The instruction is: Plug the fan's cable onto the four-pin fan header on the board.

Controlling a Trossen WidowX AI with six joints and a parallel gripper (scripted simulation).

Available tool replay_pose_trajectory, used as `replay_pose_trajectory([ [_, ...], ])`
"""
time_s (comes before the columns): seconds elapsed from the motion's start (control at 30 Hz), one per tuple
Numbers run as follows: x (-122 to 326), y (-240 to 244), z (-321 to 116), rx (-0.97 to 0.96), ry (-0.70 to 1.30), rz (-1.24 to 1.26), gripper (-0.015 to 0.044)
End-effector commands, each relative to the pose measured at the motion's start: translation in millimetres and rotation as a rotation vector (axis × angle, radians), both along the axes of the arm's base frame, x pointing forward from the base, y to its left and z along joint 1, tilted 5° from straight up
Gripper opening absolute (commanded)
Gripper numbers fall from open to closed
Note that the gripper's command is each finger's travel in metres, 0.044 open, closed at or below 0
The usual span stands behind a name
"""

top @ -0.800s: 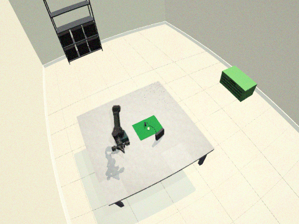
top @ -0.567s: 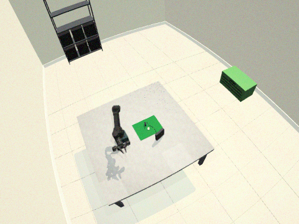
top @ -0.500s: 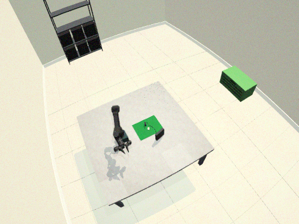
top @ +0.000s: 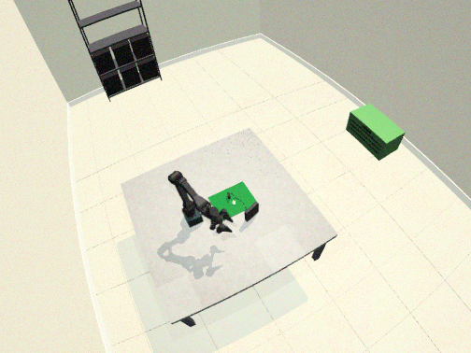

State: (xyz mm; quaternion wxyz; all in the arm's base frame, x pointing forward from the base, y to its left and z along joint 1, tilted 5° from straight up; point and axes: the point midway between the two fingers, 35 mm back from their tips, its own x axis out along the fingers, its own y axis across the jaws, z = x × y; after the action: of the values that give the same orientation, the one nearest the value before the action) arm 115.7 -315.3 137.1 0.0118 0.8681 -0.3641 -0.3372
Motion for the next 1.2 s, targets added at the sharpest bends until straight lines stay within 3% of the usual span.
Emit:
replay_pose_trajectory([
  [0.0,51.6,21.2,-8.5,0.051,0.103,0.226,0.044],
  [0.37,173.4,149.4,-26.7,0.114,0.431,0.997,0.044],
  [0.67,202.7,271.9,-31.2,0.096,0.682,1.571,0.044],
  [0.87,203.1,281.1,-33.6,0.096,0.703,1.612,0.044],
  [1.07,208.2,283.3,-89.4,0.096,0.703,1.612,0.044],
  [1.17,208.1,283.5,-92.6,0.096,0.703,1.612,0.044],
])
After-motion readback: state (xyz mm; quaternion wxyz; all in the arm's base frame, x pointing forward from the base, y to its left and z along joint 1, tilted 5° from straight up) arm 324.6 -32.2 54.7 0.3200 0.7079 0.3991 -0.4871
